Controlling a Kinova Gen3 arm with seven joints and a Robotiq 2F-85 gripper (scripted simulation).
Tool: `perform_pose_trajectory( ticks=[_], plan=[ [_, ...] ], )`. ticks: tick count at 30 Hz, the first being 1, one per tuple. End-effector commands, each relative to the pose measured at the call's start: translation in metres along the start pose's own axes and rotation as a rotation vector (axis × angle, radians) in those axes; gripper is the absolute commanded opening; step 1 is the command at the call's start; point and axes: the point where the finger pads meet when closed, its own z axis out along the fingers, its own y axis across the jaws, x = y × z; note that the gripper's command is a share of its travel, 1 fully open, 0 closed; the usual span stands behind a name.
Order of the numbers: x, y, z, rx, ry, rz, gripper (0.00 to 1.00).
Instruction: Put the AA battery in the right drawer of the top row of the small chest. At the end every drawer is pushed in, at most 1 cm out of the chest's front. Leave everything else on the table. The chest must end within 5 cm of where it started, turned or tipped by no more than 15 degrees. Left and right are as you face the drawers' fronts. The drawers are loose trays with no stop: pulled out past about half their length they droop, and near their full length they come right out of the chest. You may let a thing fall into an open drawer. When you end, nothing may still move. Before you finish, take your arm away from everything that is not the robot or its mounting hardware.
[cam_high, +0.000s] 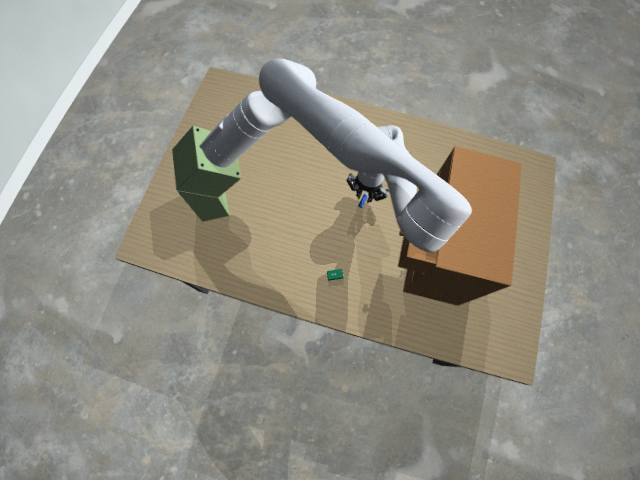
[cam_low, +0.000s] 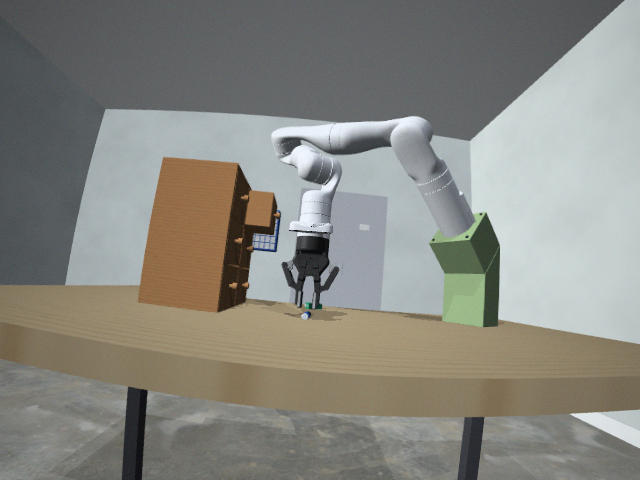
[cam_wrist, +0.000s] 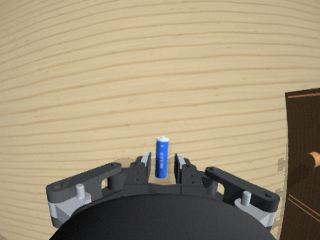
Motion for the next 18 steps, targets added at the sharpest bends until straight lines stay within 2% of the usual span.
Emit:
perform_pose_trajectory(
  ticks=[1,18],
  plan=[
    [-0.0004,0.0005,0.0003,0.000,0.002,-0.003,0.29],
    [-0.0005,-0.0026,-0.0003,0.003,0.003,-0.005,0.29]
  ],
)
